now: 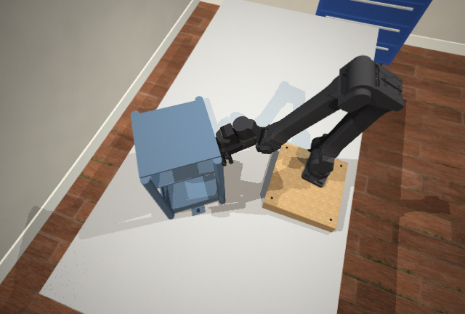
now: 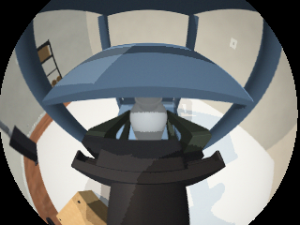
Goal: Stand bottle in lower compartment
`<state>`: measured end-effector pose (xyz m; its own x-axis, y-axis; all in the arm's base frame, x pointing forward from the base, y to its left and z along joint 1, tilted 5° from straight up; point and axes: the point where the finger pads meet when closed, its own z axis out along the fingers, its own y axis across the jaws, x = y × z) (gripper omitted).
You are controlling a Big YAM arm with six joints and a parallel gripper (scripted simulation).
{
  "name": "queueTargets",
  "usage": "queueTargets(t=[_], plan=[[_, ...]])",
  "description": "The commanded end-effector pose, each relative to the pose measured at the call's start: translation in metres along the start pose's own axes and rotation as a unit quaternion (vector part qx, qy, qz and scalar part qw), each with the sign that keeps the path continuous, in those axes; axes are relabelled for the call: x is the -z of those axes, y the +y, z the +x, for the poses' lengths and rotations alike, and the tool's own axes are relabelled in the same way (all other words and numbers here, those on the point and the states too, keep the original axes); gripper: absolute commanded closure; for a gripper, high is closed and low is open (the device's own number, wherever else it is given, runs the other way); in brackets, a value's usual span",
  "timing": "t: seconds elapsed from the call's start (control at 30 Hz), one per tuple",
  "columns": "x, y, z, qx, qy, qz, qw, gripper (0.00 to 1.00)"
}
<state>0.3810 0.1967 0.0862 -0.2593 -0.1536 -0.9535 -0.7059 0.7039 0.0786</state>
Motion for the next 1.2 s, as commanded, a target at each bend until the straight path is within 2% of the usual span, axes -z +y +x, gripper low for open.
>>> queueTargets(t=[0.0, 1.0, 1.17], plan=[[-0.005, -0.001, -0.012, 0.002, -0.018, 0.000, 1.000, 0.60], [-0.004, 0.000, -0.021, 0.008, -0.028, 0.000, 1.000, 0.60], [-0.005, 0.001, -0.009, 0.004, -0.020, -0.001, 1.000, 0.60]])
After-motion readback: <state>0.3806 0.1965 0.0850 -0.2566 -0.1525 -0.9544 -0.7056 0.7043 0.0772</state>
